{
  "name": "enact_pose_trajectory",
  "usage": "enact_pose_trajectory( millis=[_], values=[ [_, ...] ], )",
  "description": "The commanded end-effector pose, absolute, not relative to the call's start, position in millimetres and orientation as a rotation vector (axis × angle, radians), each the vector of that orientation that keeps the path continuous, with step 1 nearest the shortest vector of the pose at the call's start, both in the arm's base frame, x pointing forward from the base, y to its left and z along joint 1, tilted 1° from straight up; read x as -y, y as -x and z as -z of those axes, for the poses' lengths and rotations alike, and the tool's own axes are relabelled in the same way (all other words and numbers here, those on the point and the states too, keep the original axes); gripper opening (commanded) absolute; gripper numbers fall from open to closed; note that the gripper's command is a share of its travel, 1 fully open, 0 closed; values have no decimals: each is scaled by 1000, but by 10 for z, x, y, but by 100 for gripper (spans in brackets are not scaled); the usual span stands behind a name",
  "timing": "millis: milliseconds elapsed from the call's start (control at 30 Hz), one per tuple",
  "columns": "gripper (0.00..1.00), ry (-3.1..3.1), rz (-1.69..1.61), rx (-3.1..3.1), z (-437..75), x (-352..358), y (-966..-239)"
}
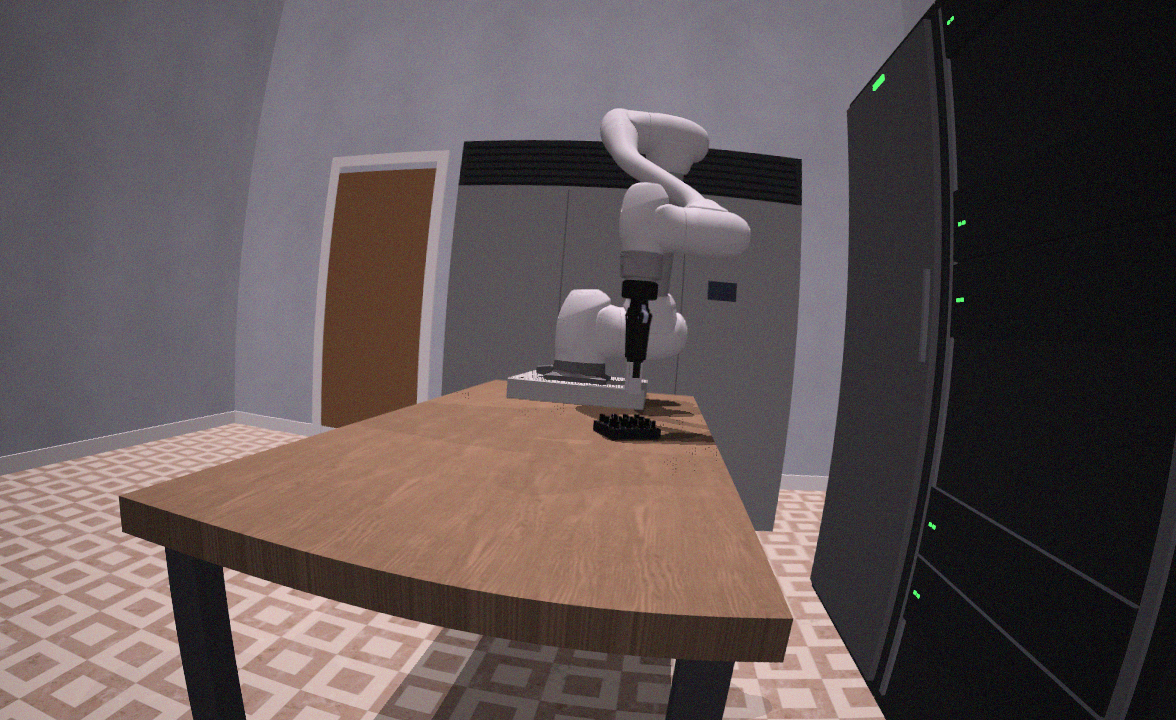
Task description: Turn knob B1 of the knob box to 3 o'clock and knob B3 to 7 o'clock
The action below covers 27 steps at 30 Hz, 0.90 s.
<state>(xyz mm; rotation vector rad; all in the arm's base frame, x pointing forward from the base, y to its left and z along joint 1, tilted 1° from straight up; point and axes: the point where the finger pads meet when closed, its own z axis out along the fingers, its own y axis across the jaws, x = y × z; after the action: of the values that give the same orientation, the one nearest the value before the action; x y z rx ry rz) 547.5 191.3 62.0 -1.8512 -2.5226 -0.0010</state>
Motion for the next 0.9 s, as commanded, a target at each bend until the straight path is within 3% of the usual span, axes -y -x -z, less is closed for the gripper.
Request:
enact_pose_trajectory(
  millis=[0, 867],
  values=[
    [12, 1851, 1, 2523, -621, -1913, -5475],
    [12, 1852, 1, 2522, -488, -1916, -5473]
  ],
)
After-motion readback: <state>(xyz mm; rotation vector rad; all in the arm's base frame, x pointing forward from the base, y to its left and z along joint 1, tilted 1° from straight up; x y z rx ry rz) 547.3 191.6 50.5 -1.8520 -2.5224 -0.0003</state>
